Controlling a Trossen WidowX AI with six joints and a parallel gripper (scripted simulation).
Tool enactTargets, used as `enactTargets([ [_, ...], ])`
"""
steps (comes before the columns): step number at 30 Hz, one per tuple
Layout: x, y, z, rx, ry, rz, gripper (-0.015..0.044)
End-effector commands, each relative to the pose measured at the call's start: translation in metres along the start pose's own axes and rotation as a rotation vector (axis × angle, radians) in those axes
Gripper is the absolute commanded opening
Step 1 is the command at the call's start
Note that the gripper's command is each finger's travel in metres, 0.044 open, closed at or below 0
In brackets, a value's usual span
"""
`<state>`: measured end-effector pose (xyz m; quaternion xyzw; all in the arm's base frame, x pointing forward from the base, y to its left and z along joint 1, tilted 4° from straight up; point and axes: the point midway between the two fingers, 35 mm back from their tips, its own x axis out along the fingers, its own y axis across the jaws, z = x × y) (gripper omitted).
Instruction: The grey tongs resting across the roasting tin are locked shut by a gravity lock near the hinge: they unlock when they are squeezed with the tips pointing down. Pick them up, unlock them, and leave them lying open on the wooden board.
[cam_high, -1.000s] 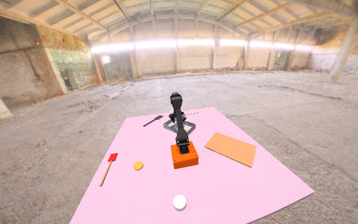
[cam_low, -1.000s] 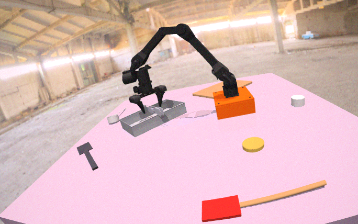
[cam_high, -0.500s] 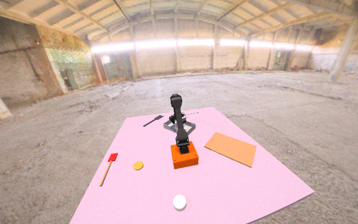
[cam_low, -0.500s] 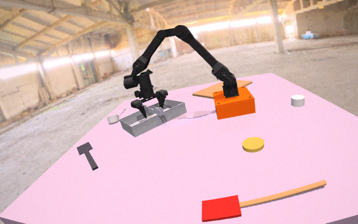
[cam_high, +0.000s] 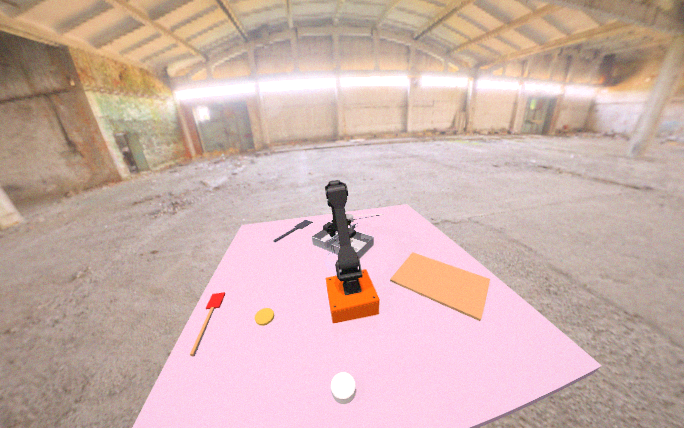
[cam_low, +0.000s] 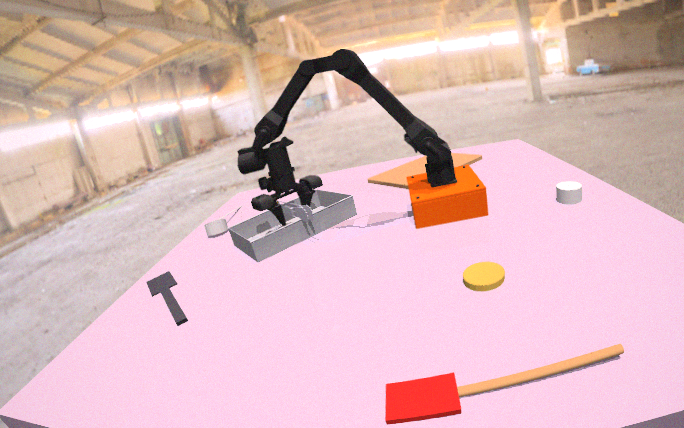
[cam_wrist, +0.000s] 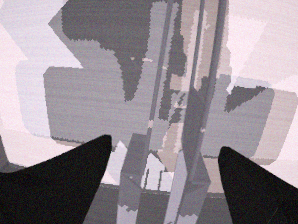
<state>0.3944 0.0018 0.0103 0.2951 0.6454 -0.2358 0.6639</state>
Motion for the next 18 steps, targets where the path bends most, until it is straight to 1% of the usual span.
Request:
enactTargets([
  [1, -0.0007, 0.0001, 0.0001, 0.000, 0.000, 0.001, 0.0204],
  [4, -0.0007, 0.0001, 0.0001, 0.000, 0.000, 0.001, 0.0125],
  [18, -0.0007, 0.0001, 0.0001, 0.000, 0.000, 0.001, 0.0032],
])
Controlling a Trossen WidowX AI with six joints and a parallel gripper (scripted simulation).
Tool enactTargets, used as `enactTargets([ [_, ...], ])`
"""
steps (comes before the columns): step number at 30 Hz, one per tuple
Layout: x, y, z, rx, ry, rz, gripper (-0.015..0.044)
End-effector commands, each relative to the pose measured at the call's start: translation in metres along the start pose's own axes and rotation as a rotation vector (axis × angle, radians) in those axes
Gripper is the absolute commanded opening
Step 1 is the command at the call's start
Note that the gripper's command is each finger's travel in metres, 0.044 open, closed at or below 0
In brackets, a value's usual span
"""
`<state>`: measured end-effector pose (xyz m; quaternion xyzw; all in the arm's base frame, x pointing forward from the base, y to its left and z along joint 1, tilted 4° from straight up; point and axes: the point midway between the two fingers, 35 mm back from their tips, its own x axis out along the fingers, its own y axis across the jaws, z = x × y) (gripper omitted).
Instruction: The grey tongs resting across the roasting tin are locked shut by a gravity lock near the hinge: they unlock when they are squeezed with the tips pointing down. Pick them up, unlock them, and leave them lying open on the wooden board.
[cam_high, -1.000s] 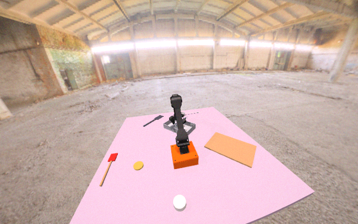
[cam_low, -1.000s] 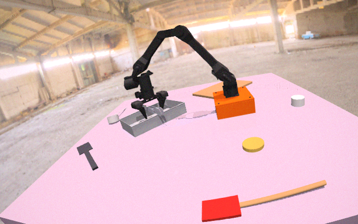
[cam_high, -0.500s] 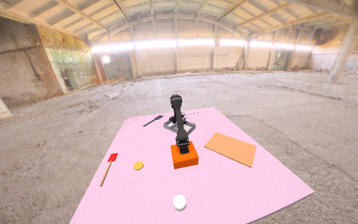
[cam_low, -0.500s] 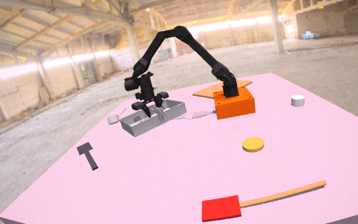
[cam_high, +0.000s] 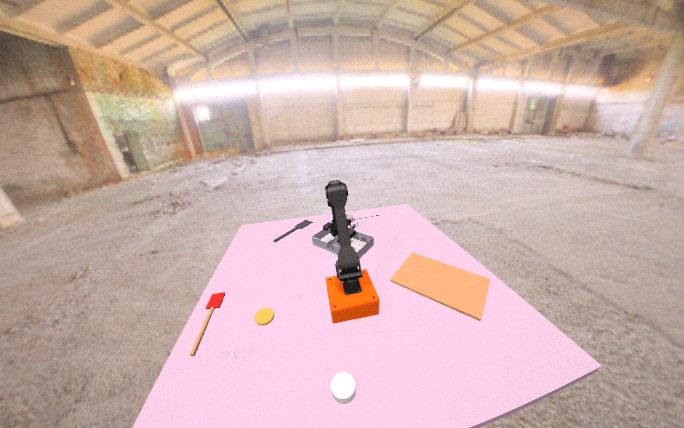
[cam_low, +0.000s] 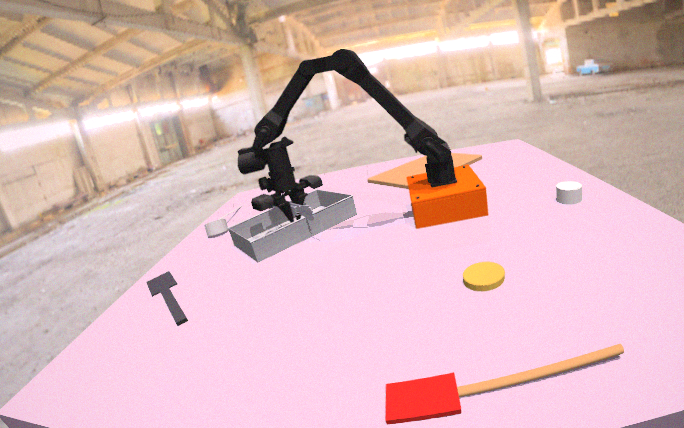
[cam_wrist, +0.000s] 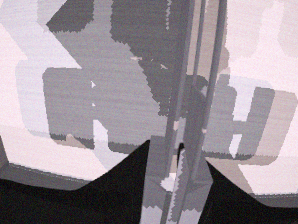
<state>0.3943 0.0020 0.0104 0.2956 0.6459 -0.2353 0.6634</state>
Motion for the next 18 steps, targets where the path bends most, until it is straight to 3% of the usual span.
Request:
enactTargets([
  [1, -0.001, 0.000, 0.000, 0.000, -0.002, 0.000, 0.0025],
  [8, -0.009, 0.001, 0.001, 0.000, -0.003, 0.000, -0.0150],
  [15, -0.092, 0.001, 0.001, 0.005, -0.007, -0.002, -0.0150],
  [18, -0.102, 0.000, -0.001, 0.005, -0.007, -0.002, -0.0150],
])
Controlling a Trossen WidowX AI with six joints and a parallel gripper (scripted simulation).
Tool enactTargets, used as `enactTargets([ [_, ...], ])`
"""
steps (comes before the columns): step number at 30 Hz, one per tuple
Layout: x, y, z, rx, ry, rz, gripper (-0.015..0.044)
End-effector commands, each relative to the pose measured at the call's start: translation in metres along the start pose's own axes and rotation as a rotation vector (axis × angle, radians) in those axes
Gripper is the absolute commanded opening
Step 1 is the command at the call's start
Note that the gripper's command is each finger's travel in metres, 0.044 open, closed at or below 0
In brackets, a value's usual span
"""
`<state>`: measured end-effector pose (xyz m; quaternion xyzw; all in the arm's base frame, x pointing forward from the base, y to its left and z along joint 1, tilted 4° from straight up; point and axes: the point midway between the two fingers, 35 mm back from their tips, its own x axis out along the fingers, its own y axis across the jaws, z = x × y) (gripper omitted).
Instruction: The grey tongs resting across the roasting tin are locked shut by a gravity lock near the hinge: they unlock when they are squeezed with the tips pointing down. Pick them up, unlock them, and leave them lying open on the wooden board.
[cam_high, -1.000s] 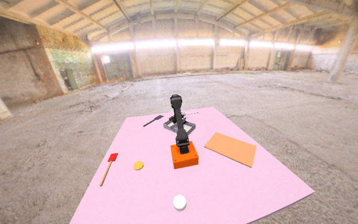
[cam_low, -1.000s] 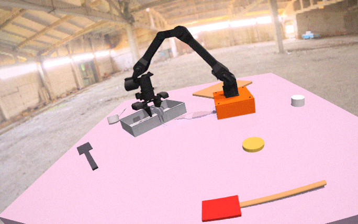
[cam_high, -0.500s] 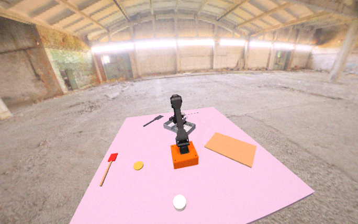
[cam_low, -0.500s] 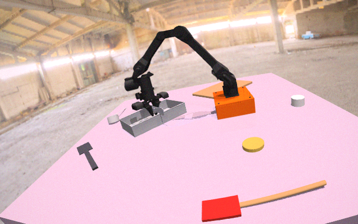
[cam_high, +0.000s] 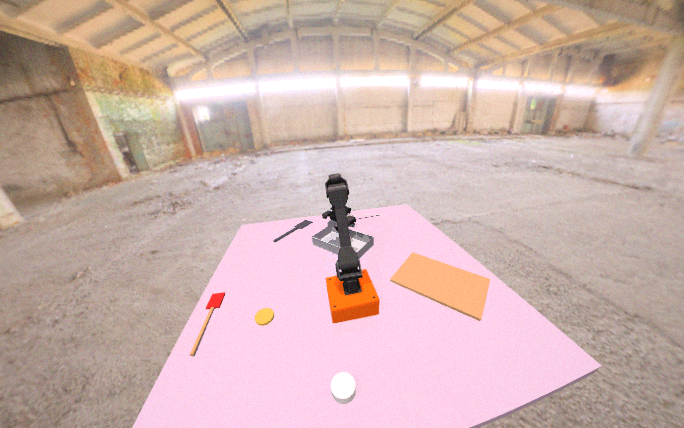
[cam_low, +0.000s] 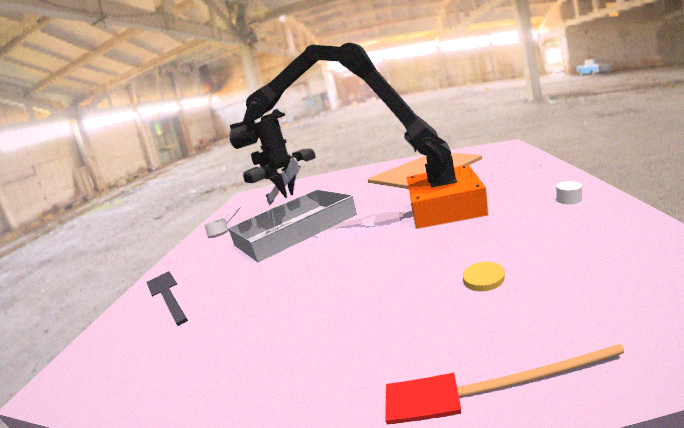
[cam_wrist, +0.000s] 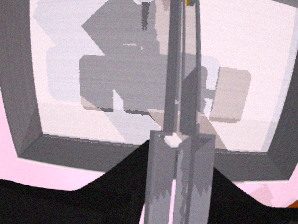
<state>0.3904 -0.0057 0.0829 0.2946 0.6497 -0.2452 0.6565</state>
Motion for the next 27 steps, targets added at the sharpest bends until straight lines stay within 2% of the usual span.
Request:
enactTargets([
  [1, -0.029, 0.002, -0.003, -0.009, -0.015, 0.018, -0.0150],
  [13, -0.025, -0.006, 0.003, 0.021, -0.013, 0.011, -0.0150],
  [27, -0.026, -0.075, 0.052, 0.258, -0.026, 0.004, -0.0150],
])
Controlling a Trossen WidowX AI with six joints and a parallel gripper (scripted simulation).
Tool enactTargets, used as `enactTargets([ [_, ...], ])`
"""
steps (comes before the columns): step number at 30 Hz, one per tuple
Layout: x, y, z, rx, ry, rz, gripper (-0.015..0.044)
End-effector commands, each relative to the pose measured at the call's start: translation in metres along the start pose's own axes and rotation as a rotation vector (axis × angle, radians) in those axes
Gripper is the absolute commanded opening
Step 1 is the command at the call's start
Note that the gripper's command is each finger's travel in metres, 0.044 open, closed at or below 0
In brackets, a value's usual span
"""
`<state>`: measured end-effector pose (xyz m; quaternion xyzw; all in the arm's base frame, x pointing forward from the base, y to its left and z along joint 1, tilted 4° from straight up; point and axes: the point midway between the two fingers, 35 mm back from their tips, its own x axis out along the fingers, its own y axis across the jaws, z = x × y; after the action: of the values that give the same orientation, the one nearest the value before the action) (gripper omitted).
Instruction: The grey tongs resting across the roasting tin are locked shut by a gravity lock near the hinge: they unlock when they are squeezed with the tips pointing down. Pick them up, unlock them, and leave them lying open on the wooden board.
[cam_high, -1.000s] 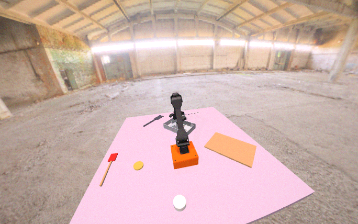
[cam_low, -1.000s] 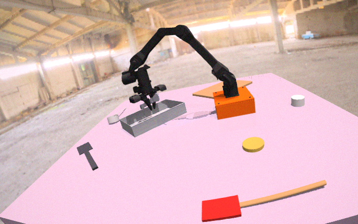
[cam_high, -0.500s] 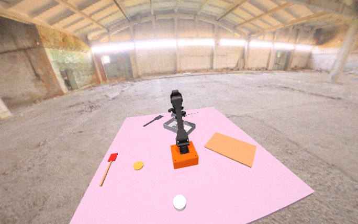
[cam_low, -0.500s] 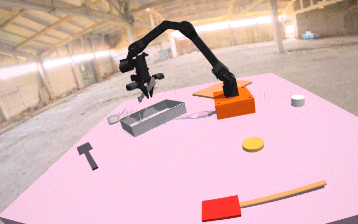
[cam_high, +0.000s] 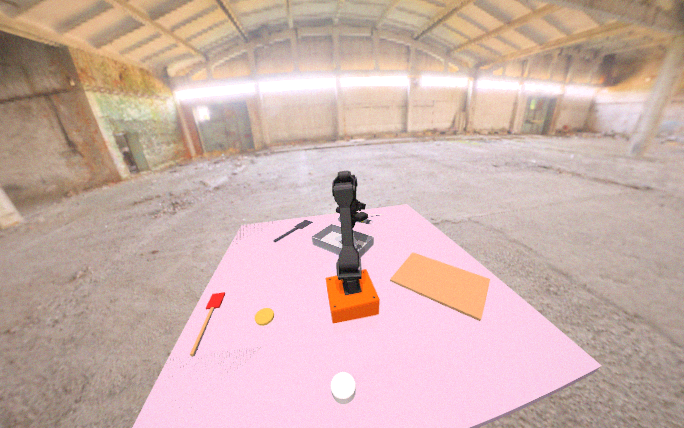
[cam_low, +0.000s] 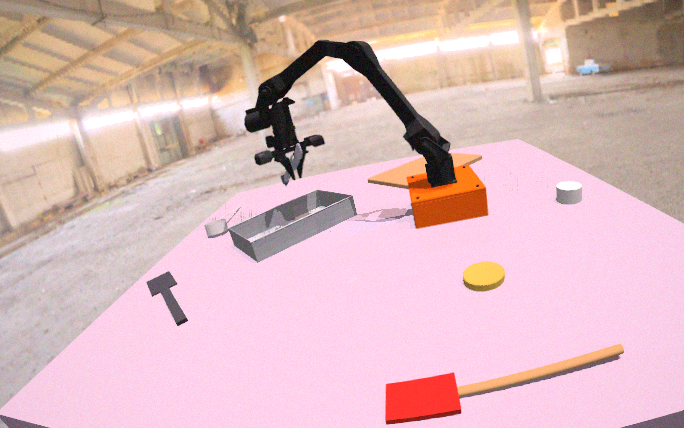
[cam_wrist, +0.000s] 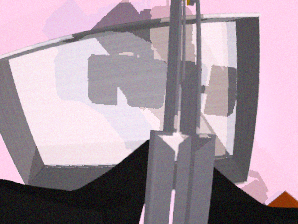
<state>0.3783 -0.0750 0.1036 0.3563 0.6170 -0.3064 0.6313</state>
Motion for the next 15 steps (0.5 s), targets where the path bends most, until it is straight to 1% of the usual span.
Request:
enactTargets([
  [1, -0.001, -0.021, 0.020, 0.083, -0.012, -0.002, -0.0150],
  [15, -0.002, -0.098, 0.071, 0.329, -0.014, -0.006, -0.0150],
])
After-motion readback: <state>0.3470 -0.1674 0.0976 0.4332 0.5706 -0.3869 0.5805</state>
